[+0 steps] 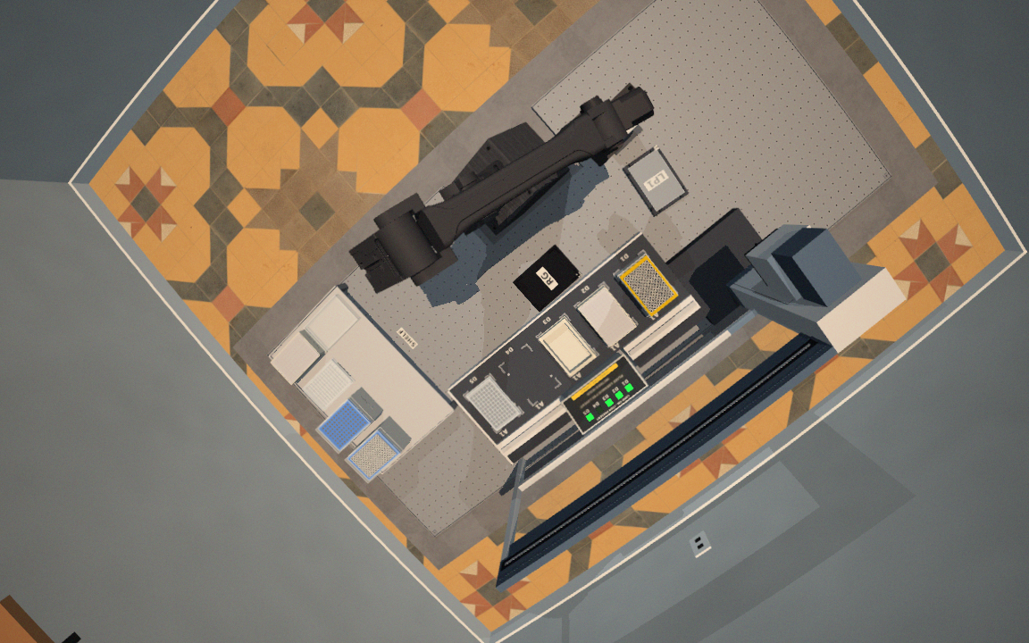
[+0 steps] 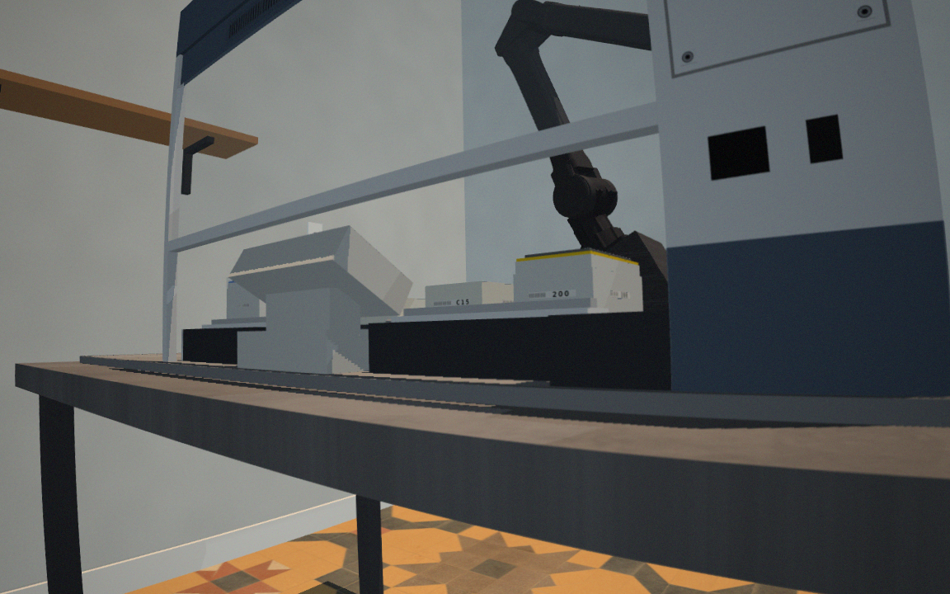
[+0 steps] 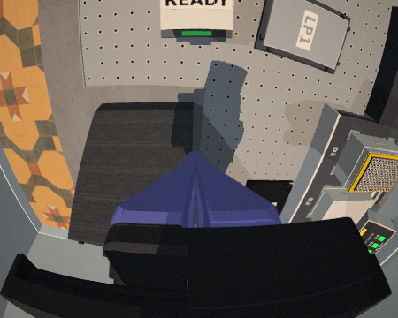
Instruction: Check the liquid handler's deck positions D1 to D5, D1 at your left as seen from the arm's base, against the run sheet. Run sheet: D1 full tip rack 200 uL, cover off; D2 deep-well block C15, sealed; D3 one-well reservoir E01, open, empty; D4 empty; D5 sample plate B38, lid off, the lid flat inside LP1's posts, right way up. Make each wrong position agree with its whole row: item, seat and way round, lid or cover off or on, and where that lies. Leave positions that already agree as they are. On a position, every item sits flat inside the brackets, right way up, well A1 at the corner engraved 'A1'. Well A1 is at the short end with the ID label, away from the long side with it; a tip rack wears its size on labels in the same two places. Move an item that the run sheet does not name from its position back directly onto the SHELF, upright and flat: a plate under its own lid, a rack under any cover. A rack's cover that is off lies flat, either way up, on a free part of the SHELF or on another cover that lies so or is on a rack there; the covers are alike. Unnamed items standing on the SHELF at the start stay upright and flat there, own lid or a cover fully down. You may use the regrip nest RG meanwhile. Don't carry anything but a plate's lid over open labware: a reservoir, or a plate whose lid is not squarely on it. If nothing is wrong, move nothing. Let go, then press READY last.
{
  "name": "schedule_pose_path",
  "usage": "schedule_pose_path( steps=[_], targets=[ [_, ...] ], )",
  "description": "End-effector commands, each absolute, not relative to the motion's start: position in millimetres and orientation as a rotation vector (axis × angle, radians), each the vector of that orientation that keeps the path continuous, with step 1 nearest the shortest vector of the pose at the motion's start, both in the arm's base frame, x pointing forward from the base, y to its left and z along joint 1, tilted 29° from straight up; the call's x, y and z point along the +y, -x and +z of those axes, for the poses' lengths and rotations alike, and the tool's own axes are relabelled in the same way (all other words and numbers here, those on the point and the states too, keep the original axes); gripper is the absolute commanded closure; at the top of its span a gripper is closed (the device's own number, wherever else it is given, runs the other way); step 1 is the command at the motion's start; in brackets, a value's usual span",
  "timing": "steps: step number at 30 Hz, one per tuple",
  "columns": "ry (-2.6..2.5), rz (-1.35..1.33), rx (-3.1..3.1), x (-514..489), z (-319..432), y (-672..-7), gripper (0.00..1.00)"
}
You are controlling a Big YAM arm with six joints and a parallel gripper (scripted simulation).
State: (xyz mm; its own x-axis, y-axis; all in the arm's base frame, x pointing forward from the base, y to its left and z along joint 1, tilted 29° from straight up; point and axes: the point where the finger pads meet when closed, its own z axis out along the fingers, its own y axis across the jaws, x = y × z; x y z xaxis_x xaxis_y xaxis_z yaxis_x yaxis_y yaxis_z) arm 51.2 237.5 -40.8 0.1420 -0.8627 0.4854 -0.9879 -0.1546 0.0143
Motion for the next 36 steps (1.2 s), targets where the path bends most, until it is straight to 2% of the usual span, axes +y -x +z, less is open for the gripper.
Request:
schedule_pose_path(
  steps=[1,3,5,36],
  targets=[
    [-2.117,0.513,-1.793,245.7,-44.8,-54.3,1.0],
    [-2.147,0.482,-1.828,266.1,-39.5,-57.1,1.0],
    [-2.11,0.514,-1.795,241.1,-49.4,-55.6,1.0],
    [-2.113,0.512,-1.797,221.6,-89.0,-58.5,1.0]
  ],
)
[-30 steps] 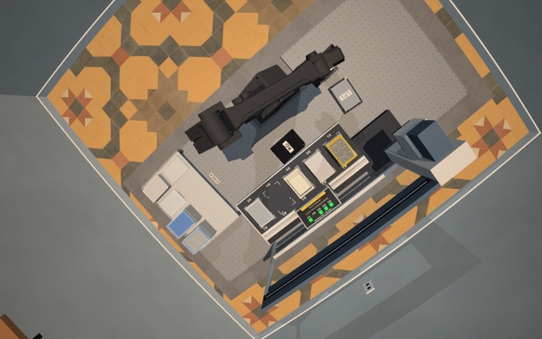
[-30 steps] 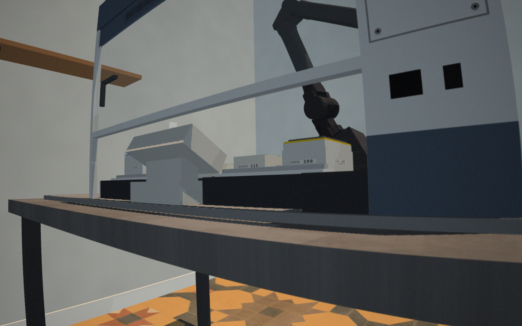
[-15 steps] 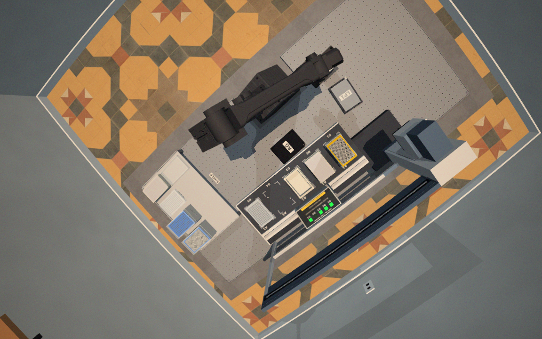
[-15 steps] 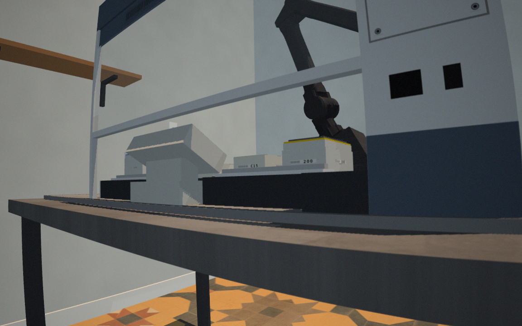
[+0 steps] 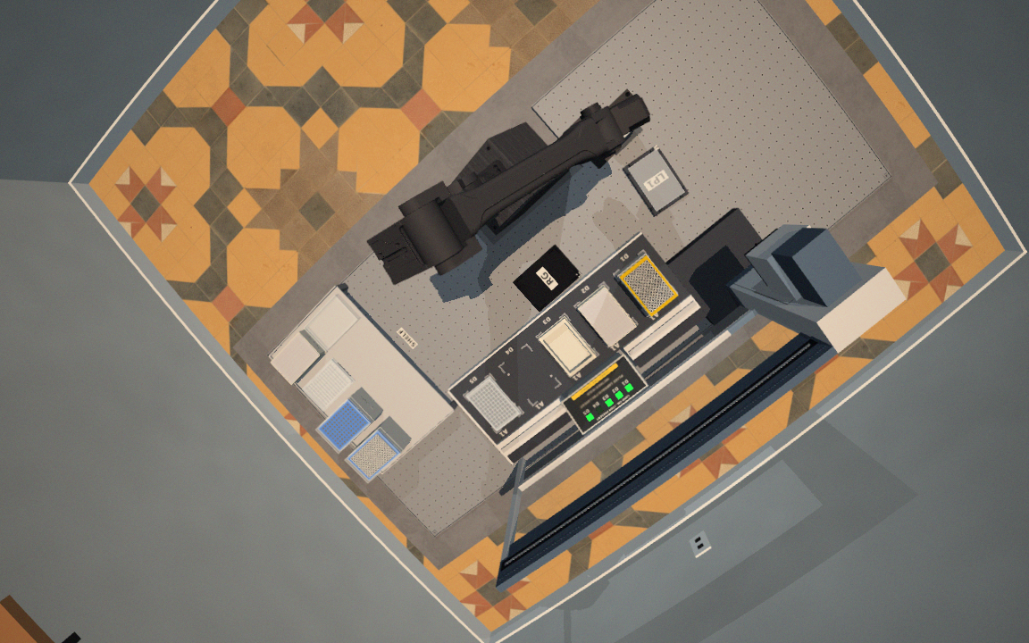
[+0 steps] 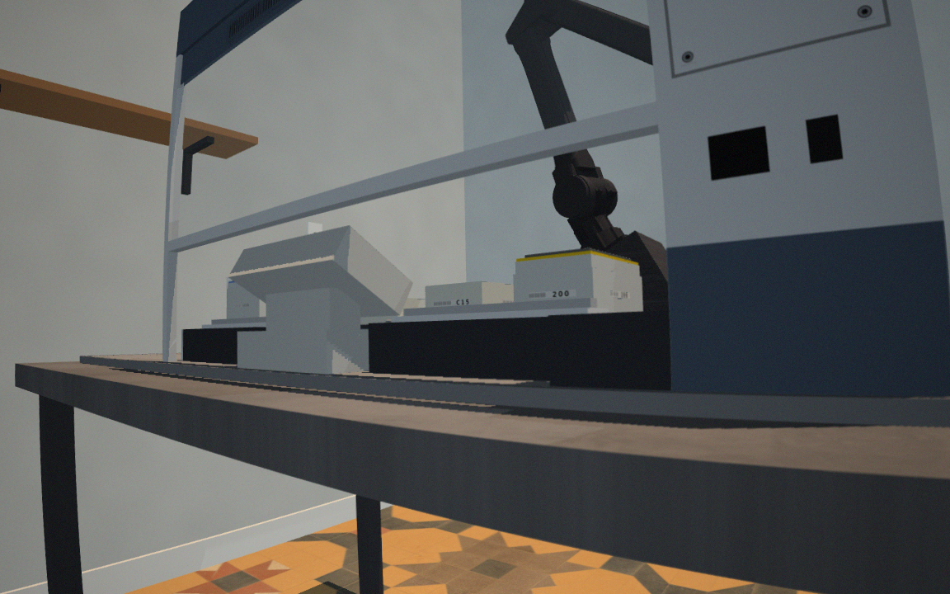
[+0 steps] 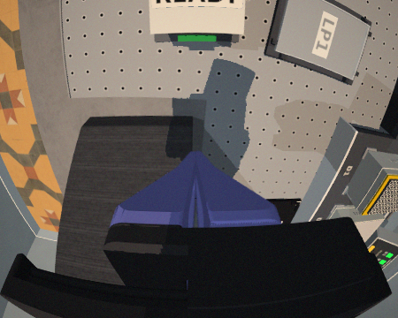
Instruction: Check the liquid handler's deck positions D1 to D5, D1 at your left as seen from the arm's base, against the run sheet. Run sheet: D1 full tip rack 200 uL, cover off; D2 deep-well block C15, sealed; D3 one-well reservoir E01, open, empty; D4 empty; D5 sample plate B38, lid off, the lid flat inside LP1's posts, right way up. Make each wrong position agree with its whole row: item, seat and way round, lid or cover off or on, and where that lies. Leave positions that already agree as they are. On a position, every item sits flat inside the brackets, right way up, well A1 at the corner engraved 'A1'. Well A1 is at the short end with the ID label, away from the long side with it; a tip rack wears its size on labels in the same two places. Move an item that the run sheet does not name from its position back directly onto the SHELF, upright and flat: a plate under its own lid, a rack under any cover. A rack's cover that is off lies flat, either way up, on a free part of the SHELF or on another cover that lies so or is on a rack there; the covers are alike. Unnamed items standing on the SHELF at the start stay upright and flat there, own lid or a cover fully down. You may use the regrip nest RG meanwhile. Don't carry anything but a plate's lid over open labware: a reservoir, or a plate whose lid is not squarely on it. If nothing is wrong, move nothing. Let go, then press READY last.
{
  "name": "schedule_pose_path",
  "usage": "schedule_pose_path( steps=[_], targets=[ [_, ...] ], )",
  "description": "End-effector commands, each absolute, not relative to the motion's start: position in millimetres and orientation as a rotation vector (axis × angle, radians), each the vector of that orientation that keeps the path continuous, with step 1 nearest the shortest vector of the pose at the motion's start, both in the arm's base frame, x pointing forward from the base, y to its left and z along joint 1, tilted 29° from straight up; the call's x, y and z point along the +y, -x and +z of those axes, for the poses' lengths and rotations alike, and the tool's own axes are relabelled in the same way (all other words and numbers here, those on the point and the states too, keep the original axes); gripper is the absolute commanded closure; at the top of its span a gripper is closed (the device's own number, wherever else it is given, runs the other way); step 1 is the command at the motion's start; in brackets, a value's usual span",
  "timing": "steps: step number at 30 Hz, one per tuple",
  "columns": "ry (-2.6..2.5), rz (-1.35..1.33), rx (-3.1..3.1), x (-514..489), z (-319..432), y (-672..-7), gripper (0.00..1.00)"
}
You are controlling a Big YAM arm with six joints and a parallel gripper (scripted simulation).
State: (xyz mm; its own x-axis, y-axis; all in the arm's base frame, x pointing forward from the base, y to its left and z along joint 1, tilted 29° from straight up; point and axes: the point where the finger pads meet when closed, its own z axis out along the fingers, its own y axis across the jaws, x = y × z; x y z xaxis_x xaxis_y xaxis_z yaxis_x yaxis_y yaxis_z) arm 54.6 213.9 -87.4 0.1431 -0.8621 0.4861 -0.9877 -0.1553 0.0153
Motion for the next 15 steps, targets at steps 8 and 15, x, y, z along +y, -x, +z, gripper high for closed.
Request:
schedule_pose_path(
  steps=[8,15],
  targets=[
    [-2.116,0.516,-1.789,213.5,-100.9,-57.9,1.0],
    [-2.114,0.517,-1.787,206.6,-111.2,-58.4,1.0]
  ],
)
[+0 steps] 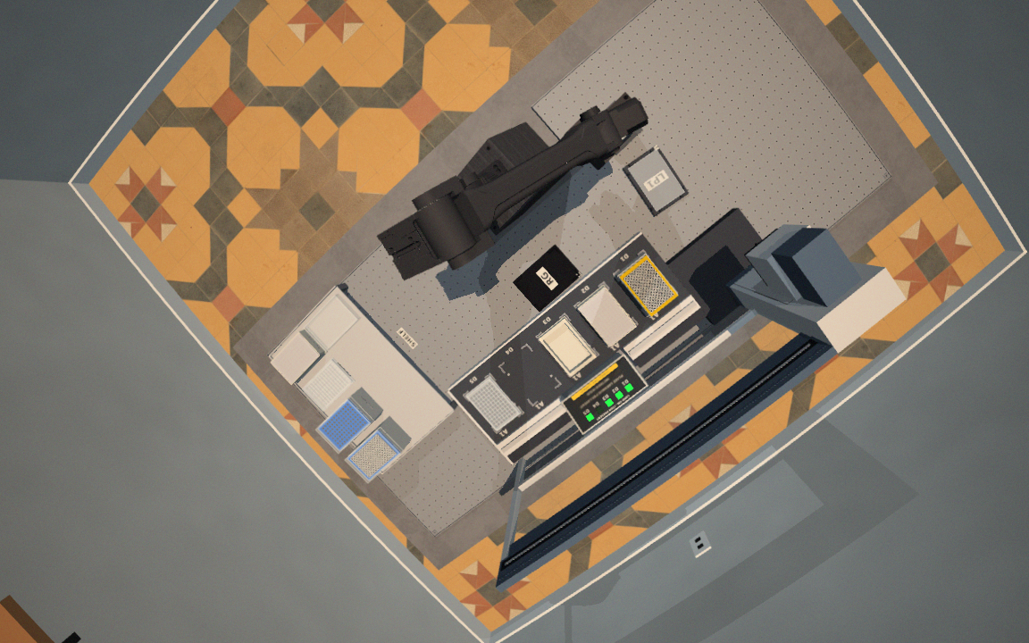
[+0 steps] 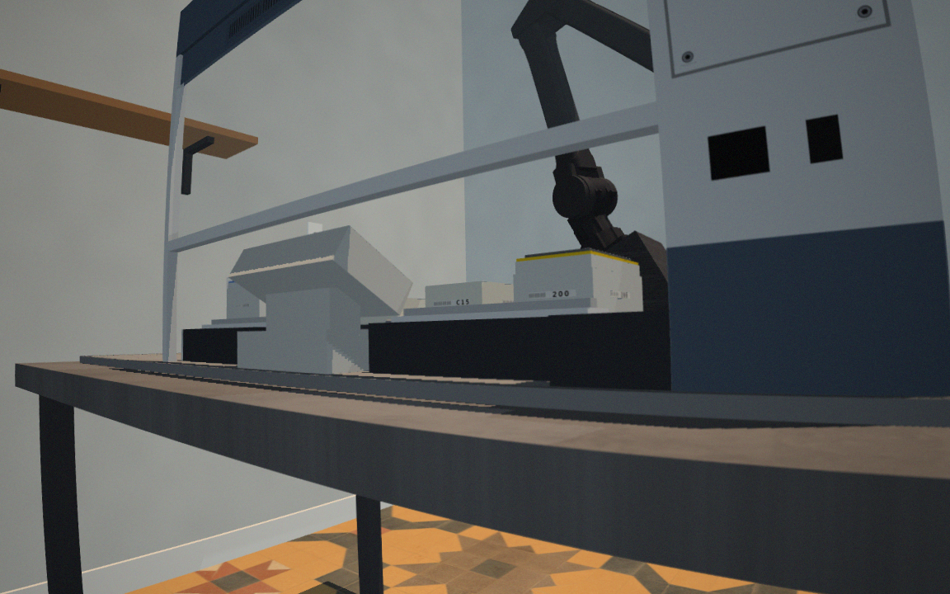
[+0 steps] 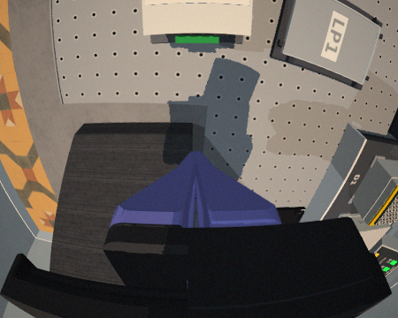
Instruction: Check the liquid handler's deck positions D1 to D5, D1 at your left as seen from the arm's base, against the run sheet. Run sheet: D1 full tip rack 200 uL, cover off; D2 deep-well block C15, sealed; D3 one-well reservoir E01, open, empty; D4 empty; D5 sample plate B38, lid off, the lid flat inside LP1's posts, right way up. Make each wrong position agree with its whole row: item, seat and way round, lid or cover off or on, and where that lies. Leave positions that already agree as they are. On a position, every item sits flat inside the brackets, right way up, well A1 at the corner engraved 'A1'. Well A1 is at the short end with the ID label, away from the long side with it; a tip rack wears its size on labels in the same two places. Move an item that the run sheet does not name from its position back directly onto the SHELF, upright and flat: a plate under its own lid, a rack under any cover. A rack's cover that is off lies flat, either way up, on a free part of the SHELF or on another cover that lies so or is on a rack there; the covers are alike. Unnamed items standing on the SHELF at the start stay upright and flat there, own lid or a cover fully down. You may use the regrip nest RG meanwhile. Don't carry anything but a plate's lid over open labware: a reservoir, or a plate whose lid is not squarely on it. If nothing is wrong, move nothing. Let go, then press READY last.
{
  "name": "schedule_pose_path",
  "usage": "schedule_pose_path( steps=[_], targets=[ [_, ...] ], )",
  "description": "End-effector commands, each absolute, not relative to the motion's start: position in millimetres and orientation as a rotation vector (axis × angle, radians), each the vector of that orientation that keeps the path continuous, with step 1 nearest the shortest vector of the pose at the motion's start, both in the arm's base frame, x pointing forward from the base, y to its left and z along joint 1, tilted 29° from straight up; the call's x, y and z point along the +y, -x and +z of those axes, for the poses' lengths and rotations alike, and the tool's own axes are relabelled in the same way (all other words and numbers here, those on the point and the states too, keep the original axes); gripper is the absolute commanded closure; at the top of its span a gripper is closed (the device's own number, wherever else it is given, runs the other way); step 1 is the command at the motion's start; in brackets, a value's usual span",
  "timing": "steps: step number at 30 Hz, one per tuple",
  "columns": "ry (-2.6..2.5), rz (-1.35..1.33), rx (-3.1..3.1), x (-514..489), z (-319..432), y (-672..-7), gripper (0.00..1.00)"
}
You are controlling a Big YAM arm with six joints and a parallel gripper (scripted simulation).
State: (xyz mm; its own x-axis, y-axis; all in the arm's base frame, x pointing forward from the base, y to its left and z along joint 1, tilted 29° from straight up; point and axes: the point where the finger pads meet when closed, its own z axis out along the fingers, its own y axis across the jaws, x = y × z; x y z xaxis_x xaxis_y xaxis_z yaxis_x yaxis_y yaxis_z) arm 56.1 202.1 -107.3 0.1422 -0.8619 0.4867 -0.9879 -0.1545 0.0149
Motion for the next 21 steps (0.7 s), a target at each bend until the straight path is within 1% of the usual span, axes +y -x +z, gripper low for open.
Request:
schedule_pose_path(
  steps=[1,2,3,7,21],
  targets=[
    [-2.114,0.517,-1.787,206.6,-111.2,-58.4,1.0],
    [-2.114,0.517,-1.787,206.6,-111.2,-58.4,1.0],
    [-2.157,0.476,-1.841,237.3,-106.5,-63.9,1.0],
    [-2.109,0.516,-1.792,202.2,-118.5,-59.9,1.0],
    [-2.108,0.515,-1.795,192.5,-135.7,-61.6,1.0]
  ],
)
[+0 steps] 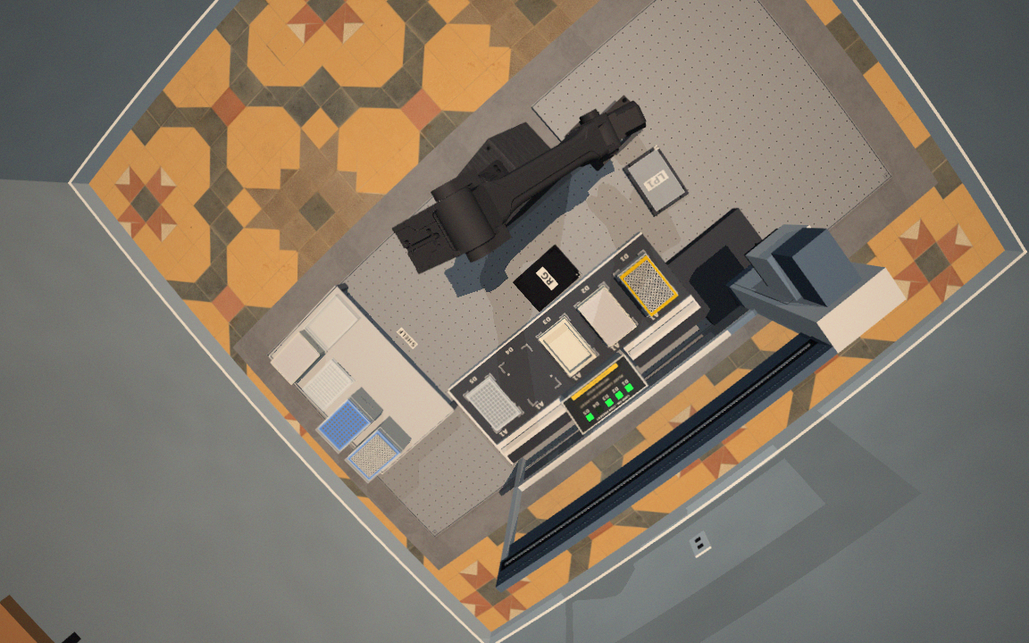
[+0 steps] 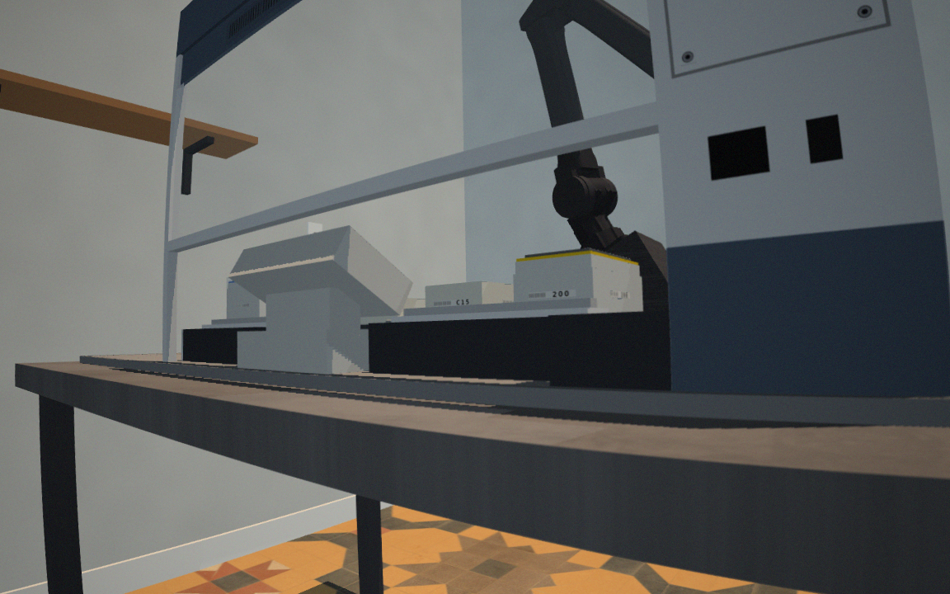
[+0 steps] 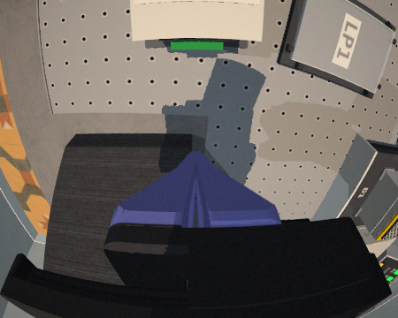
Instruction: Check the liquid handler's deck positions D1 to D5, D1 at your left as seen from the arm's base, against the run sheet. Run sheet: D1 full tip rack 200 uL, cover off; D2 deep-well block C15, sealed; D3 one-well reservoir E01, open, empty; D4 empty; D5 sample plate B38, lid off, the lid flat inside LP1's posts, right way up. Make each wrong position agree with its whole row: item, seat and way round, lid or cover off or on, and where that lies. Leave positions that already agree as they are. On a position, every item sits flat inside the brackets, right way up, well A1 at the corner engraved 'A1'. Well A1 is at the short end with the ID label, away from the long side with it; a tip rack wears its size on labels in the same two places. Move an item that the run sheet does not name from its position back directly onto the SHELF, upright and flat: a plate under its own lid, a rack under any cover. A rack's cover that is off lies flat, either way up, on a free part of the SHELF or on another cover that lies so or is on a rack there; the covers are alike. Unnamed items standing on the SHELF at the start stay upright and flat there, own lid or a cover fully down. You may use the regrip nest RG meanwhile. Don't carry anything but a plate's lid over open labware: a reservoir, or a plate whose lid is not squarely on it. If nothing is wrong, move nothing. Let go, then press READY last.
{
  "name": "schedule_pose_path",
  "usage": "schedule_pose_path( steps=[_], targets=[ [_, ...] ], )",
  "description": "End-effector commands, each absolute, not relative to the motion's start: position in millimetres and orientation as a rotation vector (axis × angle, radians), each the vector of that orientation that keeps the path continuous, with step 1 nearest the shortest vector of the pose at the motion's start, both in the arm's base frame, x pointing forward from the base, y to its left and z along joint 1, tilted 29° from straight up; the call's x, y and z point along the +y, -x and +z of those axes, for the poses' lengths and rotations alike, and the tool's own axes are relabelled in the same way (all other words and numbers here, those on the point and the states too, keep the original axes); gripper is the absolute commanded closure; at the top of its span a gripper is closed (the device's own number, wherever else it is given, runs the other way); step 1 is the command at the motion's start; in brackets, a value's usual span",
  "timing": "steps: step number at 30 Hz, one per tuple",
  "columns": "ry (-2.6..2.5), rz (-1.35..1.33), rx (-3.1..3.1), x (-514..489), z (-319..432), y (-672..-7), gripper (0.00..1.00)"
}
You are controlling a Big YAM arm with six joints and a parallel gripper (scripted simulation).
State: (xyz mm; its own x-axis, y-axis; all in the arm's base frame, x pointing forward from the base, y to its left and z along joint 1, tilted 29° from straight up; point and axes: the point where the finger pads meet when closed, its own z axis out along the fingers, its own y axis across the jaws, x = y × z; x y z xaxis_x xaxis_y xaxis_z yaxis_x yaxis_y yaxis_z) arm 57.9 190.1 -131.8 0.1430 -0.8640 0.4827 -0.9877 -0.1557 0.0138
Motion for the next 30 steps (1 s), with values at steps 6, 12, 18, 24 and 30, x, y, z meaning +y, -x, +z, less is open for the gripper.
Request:
schedule_pose_path(
  steps=[6,12,18,24,30],
  targets=[
    [-2.11,0.514,-1.796,189.6,-145.0,-62.5,1.0],
    [-2.113,0.515,-1.793,185.2,-153.9,-62.5,1.0],
    [-2.114,0.516,-1.791,181.5,-159.7,-62.5,1.0],
    [-2.118,0.514,-1.793,179.3,-168.9,-63.4,1.0],
    [-2.117,0.514,-1.793,173.9,-177.7,-64.1,1.0]
  ],
)
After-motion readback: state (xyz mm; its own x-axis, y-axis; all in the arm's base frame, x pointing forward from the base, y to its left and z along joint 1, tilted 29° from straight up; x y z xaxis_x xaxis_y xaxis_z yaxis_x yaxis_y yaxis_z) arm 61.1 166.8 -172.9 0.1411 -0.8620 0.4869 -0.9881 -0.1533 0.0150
